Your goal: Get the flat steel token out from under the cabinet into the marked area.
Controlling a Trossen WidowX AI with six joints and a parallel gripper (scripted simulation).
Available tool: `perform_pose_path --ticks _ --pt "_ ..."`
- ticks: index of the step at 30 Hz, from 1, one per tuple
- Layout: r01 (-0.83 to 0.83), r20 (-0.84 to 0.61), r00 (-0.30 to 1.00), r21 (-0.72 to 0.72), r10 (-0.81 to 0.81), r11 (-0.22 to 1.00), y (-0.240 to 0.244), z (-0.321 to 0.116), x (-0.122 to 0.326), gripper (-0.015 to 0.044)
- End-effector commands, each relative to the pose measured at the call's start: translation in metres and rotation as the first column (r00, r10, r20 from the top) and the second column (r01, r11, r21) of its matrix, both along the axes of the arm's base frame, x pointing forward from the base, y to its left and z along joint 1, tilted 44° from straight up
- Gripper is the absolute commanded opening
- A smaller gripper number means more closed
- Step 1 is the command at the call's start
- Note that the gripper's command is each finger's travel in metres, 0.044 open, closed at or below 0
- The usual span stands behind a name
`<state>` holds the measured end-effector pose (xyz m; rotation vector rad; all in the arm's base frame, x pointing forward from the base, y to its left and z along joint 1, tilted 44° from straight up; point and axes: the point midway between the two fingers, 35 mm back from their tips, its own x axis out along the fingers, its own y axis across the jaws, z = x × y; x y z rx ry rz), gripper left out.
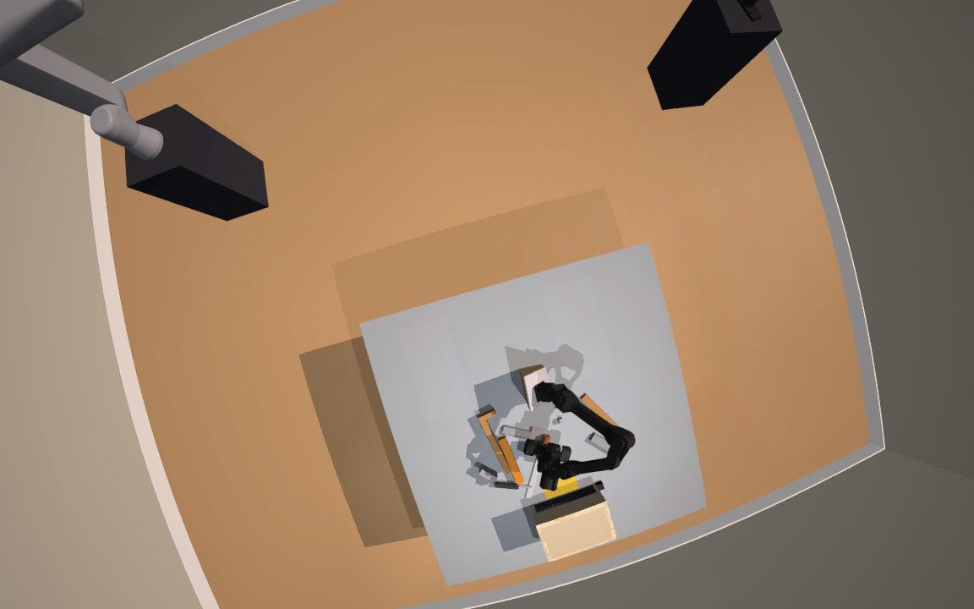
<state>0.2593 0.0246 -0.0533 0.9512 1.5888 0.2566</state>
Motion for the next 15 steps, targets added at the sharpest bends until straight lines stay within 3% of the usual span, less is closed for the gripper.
perform_pose_path --ticks 1,15 --pt "0.002 -0.001 1.0 -0.009 -0.002 1.0 -0.0058 -0.0039 -0.0001 0.0" --pt "0.002 -0.001 1.0 -0.01 -0.002 1.0 -0.0144 -0.0119 -0.001 0.0"
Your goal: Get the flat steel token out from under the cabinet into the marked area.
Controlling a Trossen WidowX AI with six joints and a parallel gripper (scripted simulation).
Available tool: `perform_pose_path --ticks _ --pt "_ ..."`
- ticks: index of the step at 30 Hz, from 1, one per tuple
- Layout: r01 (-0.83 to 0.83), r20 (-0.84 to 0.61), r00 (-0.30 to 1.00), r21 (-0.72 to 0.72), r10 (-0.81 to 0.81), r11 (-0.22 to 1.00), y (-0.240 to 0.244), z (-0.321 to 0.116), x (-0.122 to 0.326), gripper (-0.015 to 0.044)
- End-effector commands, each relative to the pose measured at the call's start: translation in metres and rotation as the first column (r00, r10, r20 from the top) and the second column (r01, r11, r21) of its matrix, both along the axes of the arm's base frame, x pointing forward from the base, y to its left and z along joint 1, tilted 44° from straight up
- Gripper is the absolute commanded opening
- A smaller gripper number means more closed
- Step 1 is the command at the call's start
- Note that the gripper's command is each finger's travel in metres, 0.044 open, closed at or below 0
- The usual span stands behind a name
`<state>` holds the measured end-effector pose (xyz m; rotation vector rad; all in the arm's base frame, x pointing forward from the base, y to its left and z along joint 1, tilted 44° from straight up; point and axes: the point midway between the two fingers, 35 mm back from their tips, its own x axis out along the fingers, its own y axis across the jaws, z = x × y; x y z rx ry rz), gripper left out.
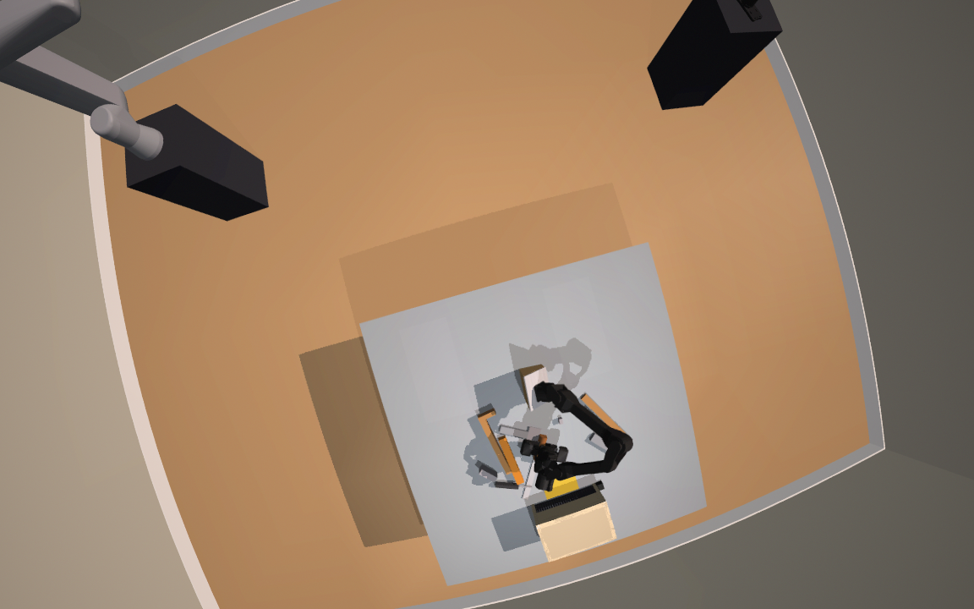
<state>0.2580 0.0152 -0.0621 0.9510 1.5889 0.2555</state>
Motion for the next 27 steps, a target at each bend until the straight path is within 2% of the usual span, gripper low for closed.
perform_pose_path --ticks 1,27 --pt "0.002 0.0 1.0 -0.009 -0.002 1.0 -0.006 -0.004 0.0 0.0" --pt "0.001 0.0 1.0 -0.011 -0.001 1.0 -0.028 -0.024 -0.003 0.0"
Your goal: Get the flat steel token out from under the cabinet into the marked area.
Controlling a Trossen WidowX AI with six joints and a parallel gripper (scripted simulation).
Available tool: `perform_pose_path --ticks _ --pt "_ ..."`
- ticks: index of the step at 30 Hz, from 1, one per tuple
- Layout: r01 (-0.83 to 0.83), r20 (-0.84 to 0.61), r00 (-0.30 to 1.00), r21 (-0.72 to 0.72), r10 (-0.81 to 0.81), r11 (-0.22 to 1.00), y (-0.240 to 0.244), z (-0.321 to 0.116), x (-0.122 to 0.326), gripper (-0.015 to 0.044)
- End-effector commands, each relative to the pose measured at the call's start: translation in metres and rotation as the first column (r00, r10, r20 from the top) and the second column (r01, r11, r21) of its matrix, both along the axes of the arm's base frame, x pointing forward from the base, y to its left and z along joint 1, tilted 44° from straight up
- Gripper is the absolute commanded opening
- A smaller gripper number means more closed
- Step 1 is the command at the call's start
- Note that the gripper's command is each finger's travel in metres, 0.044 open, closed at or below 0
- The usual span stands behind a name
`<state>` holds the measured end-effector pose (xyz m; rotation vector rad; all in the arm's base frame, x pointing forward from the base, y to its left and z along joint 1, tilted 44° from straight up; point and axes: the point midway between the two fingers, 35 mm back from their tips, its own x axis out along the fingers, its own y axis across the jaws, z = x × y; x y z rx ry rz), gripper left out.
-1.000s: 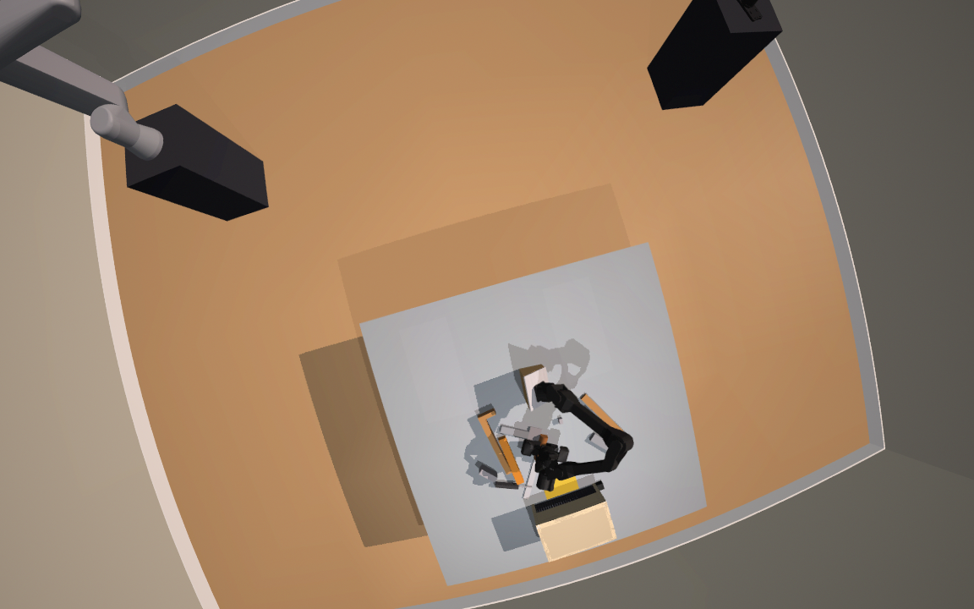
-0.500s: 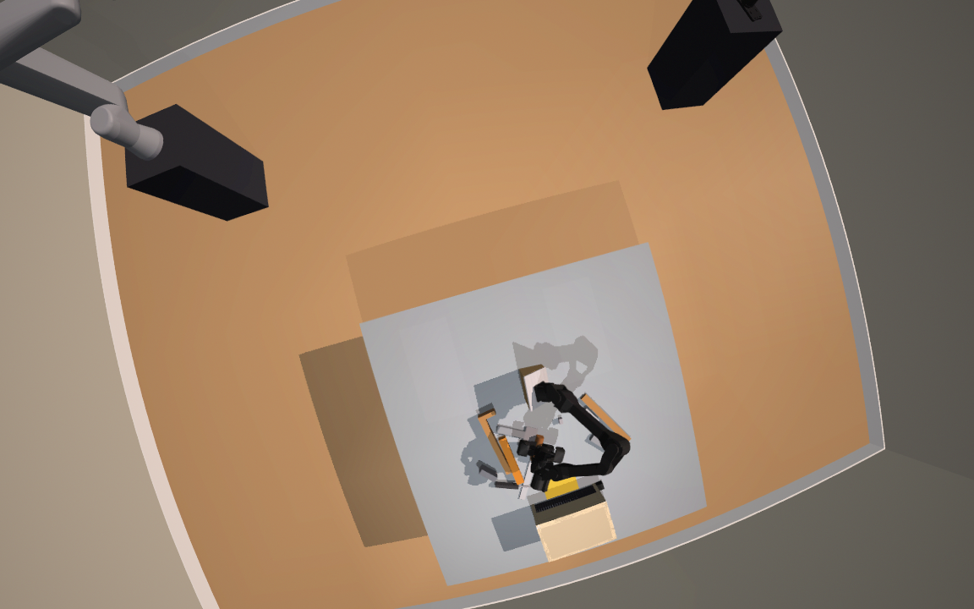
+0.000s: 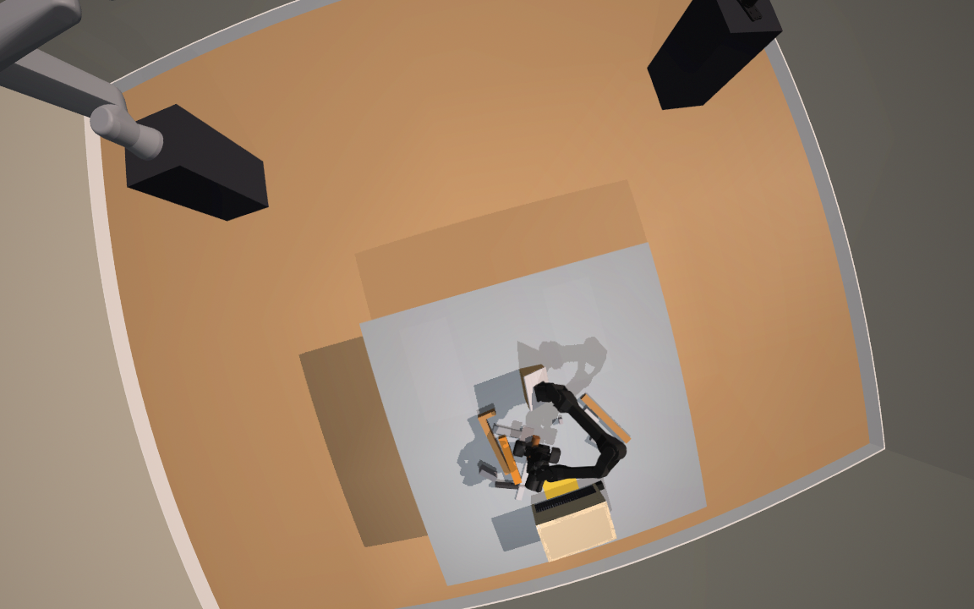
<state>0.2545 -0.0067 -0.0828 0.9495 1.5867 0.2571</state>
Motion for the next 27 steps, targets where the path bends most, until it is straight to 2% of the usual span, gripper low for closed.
perform_pose_path --ticks 1,27 --pt "0.002 -0.003 1.0 -0.011 -0.002 1.0 -0.007 -0.004 0.0 0.0" --pt "0.002 -0.002 1.0 -0.013 -0.002 1.0 -0.023 -0.02 -0.002 0.0"
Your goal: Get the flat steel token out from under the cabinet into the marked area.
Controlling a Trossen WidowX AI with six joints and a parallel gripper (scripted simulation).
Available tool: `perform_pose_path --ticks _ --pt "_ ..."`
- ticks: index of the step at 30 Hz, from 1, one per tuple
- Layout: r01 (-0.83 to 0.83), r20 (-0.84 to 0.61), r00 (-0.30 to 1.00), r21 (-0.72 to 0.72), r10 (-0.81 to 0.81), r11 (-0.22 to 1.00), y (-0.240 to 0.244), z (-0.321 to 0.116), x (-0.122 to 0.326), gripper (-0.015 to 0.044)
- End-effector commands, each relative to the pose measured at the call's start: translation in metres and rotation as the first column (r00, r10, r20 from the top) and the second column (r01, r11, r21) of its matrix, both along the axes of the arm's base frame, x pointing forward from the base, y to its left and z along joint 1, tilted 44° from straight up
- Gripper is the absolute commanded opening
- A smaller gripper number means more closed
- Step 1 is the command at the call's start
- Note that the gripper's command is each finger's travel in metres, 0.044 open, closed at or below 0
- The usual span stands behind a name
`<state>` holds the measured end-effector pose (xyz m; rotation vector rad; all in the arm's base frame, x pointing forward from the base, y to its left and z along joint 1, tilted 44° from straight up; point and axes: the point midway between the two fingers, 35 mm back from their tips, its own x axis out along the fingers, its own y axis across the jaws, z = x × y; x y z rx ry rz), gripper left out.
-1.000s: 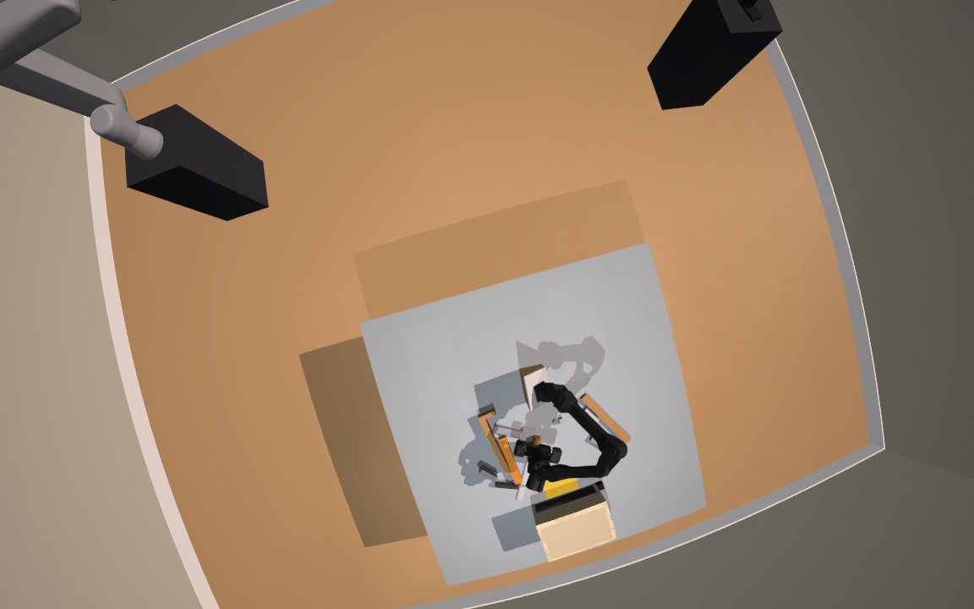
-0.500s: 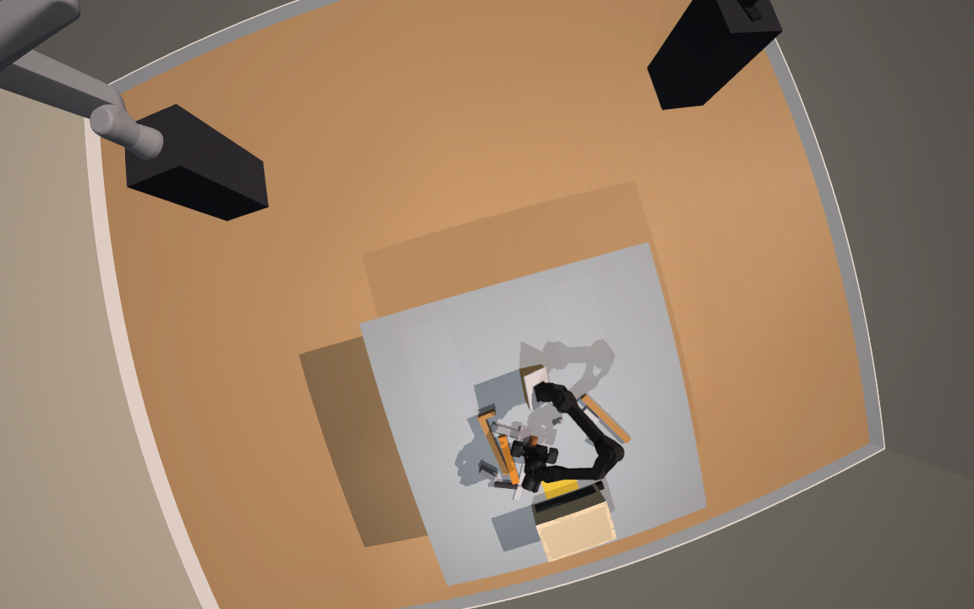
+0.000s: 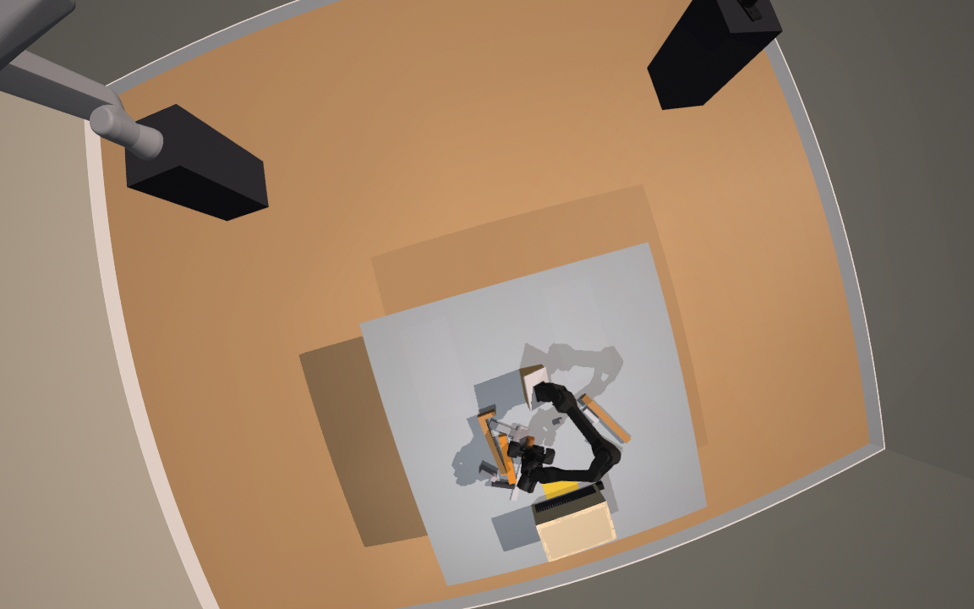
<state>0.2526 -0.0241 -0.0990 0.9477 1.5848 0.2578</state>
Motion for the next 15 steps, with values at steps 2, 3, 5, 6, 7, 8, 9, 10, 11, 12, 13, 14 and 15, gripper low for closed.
perform_pose_path --ticks 2,3,5,6,7,8,9,10,11,12,13,14,15 --pt "0.003 -0.005 1.0 -0.012 -0.003 1.0 -0.0078 -0.0052 -0.0004 0.0" --pt "0.003 -0.005 1.0 -0.012 -0.003 1.0 -0.0086 -0.0059 -0.0004 0.0" --pt "0.003 -0.005 1.0 -0.012 -0.003 1.0 -0.0101 -0.0073 -0.0007 0.0" --pt "0.003 -0.005 1.0 -0.012 -0.003 1.0 -0.0107 -0.0079 -0.0008 0.0" --pt "0.003 -0.005 1.0 -0.012 -0.003 1.0 -0.0113 -0.0085 -0.0008 0.0" --pt "0.003 -0.005 1.0 -0.012 -0.003 1.0 -0.012 -0.0091 -0.0009 0.0" --pt "0.003 -0.004 1.0 -0.012 -0.003 1.0 -0.0127 -0.0098 -0.001 0.0" --pt "0.003 -0.004 1.0 -0.013 -0.003 1.0 -0.0136 -0.0105 -0.001 0.0" --pt "0.003 -0.004 1.0 -0.013 -0.003 1.0 -0.0143 -0.0112 -0.0011 0.0" --pt "0.003 -0.004 1.0 -0.013 -0.003 1.0 -0.015 -0.0118 -0.0012 0.0" --pt "0.003 -0.004 1.0 -0.013 -0.003 1.0 -0.0158 -0.0125 -0.0013 0.0" --pt "0.003 -0.004 1.0 -0.013 -0.003 1.0 -0.0164 -0.0131 -0.0014 0.0" --pt "0.003 -0.004 1.0 -0.013 -0.003 1.0 -0.0163 -0.013 -0.0014 0.0"
